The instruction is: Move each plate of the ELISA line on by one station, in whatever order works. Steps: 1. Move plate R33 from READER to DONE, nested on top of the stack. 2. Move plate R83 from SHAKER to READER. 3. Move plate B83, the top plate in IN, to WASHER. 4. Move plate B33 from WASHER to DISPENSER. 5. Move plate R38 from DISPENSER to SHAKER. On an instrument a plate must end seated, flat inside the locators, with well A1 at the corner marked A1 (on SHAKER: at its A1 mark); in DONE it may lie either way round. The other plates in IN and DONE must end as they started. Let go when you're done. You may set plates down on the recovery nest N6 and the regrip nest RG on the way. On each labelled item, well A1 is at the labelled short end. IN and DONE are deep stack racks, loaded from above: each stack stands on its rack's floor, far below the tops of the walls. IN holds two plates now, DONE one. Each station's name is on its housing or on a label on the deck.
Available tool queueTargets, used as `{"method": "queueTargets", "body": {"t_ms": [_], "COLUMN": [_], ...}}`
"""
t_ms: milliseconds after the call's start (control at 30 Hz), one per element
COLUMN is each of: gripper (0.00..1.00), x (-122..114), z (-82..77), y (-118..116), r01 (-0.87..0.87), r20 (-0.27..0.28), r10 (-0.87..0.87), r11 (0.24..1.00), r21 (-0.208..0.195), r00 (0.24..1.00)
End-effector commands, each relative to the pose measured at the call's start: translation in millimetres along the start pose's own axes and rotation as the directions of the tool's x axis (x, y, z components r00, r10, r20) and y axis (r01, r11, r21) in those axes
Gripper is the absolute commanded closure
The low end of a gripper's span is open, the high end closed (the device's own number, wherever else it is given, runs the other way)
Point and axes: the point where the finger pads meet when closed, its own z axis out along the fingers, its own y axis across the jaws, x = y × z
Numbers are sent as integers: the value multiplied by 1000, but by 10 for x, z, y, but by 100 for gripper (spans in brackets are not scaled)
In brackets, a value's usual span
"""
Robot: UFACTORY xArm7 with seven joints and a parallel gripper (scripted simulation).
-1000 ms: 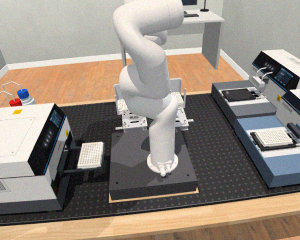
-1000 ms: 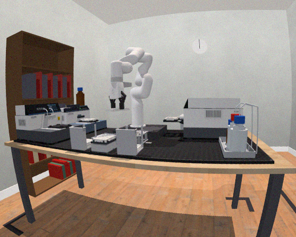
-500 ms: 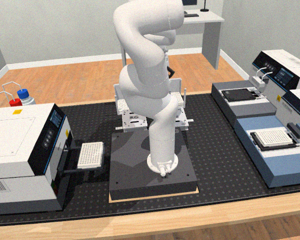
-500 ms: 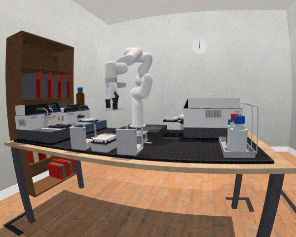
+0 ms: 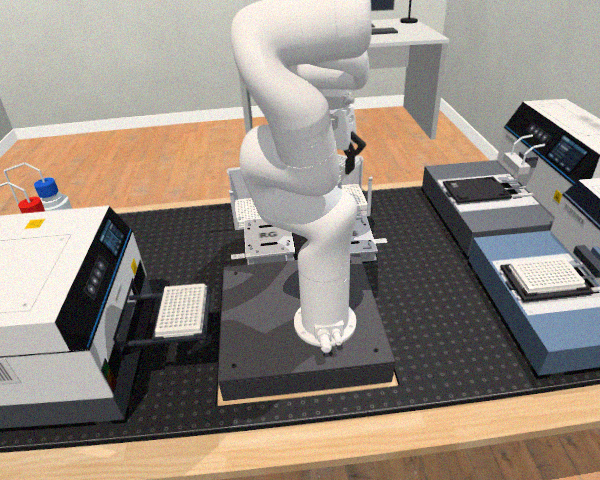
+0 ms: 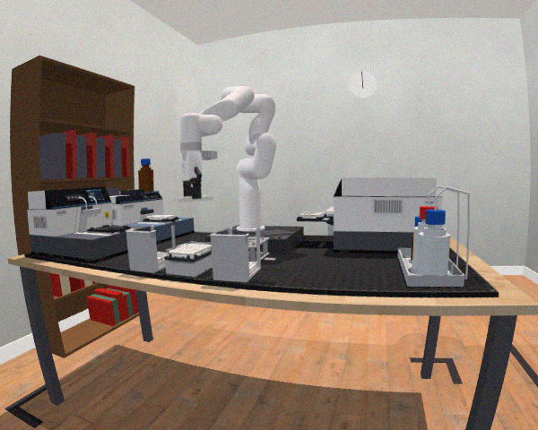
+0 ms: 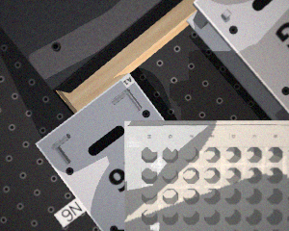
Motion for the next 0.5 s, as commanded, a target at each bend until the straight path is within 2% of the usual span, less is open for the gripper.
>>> {"method": "queueTargets", "body": {"t_ms": [0, 467], "gripper": [100, 100], "x": [-107, -371], "z": [-12, -13], "y": [-101, -384], "r01": [-6, -130], "r20": [3, 3], "r10": [6, 130], "r11": [1000, 991], "r21": [-1, -1], "r00": [1000, 991]}}
